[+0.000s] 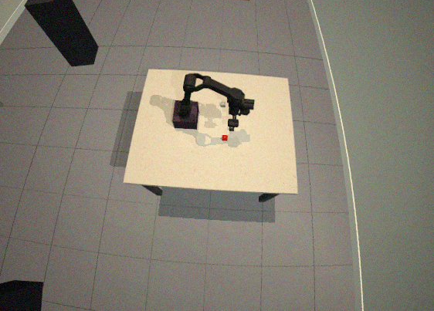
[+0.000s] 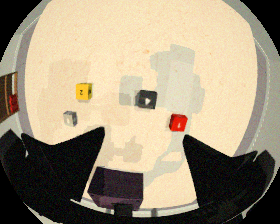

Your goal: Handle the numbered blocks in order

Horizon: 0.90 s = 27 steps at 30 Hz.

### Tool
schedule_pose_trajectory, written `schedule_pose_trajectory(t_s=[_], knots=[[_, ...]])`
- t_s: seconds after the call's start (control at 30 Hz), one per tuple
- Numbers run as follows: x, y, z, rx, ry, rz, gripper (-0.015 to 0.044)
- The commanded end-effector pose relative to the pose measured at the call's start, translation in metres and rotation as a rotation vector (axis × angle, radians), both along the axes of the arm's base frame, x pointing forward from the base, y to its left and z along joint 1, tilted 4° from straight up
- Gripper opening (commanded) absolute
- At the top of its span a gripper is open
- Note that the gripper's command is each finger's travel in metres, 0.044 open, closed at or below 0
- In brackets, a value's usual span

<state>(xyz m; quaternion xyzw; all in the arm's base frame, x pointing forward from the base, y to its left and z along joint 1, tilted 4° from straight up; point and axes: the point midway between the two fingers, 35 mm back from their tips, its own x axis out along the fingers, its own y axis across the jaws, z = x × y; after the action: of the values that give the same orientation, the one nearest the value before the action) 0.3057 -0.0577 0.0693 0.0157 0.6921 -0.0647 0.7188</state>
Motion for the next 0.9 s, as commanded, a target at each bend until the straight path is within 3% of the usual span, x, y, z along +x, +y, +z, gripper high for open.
schedule_pose_trajectory(t_s=[0.0,0.4,0.67,0.87], knots=[[0.001,0.002,0.000,-0.003,0.003,-0.005,0.0400],[0.002,0.004,0.000,-0.003,0.003,-0.005,0.0400],[0.020,0.116,-0.007,0.010,0.001,-0.005,0.0400],[0.020,0.127,-0.008,0.010,0.002,-0.005,0.0400]])
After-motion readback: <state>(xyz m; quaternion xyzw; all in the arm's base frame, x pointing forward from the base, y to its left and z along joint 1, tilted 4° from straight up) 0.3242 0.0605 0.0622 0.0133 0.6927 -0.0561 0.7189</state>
